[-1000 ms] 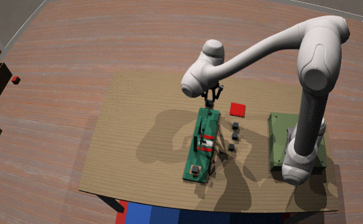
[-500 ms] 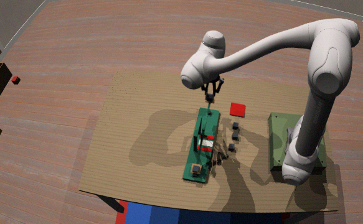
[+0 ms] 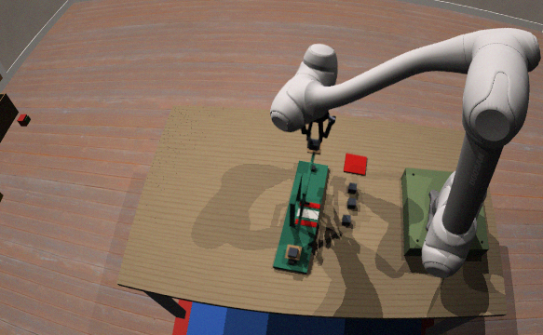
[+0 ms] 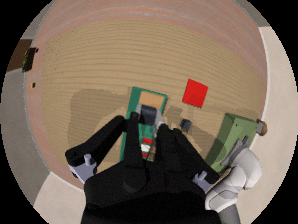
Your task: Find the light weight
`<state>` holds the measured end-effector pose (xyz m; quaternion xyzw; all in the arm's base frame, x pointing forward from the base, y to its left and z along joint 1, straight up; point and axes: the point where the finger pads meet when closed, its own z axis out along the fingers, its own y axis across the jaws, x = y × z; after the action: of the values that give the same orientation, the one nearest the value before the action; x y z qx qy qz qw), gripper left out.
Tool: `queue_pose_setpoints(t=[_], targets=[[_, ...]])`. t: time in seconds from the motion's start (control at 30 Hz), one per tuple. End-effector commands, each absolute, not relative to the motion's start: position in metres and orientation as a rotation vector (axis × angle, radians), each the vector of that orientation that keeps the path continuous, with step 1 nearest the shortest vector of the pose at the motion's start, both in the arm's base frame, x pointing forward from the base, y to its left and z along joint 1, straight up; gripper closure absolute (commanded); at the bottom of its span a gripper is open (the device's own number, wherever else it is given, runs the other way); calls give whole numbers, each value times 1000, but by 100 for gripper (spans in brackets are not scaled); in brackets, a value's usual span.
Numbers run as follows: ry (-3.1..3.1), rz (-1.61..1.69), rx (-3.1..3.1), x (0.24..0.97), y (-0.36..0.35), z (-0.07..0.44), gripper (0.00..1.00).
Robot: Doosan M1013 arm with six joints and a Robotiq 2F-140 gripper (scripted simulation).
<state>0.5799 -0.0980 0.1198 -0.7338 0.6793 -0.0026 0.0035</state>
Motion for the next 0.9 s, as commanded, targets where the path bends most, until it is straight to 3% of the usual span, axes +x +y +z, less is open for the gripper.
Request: queue_pose_setpoints(t=[0.0, 0.6, 0.87], targets=[[2148, -2, -2285, 570, -97, 121, 76], [2148, -2, -2285, 430, -108, 120, 76], [2148, -2, -2285, 410, -110, 120, 76]])
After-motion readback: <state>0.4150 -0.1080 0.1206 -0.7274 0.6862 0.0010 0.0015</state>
